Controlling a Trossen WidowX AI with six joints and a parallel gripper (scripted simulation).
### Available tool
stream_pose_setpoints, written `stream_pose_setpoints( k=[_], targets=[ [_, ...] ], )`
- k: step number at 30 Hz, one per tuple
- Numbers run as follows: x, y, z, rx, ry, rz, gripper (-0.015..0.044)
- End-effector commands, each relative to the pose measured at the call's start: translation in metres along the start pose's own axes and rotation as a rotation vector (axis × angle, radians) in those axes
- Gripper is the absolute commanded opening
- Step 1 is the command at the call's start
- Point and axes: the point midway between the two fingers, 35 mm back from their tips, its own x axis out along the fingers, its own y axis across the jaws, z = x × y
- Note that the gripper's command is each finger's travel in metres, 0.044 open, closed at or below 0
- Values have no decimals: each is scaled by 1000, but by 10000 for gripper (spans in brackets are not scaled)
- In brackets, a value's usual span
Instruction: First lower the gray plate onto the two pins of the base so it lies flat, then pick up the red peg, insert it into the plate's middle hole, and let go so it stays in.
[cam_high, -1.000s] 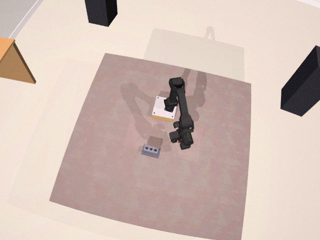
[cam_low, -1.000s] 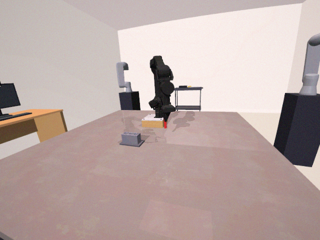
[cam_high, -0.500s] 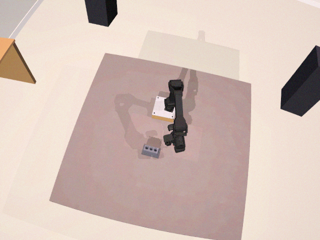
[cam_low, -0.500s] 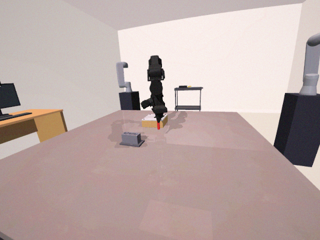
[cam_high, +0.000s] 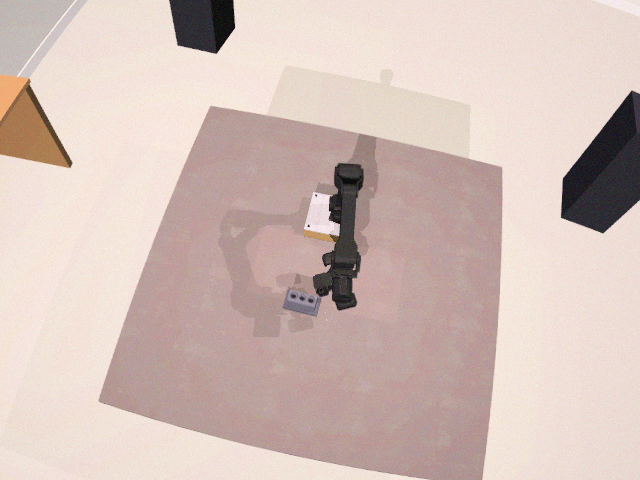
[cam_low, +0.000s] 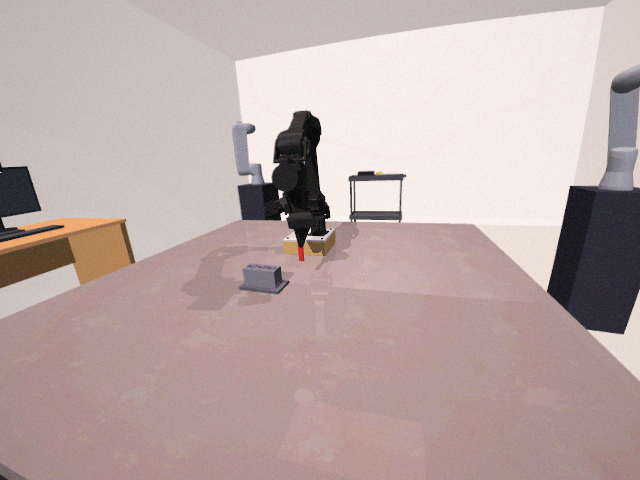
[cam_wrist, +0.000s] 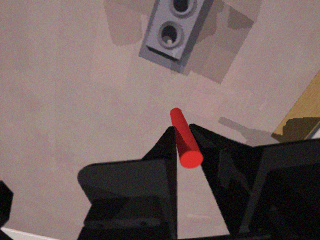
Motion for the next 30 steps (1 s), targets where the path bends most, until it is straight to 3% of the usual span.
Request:
stream_pose_setpoints(
  k=[1, 30],
  targets=[
    [-2, 2, 12, -5, -2, 6, 0],
    [-3, -14, 103, -6, -10, 10, 0]
  ],
)
